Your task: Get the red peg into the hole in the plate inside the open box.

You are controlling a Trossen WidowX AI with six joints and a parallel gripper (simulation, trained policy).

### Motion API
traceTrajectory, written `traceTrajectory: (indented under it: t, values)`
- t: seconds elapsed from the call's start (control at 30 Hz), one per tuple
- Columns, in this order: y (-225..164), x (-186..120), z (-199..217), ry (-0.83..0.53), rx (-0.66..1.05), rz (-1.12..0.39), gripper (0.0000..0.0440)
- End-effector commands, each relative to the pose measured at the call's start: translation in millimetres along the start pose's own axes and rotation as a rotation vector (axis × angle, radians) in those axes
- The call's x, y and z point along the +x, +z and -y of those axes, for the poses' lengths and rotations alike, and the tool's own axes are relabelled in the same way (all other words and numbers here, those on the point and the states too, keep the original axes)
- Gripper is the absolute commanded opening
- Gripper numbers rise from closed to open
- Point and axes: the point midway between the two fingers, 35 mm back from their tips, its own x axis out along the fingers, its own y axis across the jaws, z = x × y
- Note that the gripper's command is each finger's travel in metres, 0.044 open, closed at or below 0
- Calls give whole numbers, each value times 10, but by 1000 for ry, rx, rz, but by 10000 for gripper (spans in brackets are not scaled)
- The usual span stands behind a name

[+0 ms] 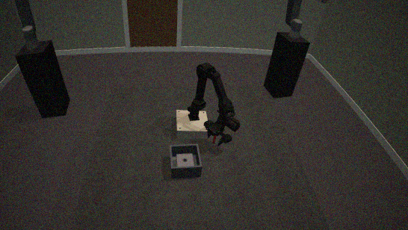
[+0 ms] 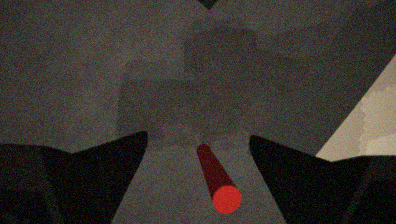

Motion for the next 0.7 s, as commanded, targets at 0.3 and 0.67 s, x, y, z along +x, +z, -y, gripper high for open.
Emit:
traceTrajectory:
  t: [0.3,0.67]
  values:
    - [-104,92,64,-24,-34,-85,97]
    - [76,-75,-22,8,-90,-52,0]
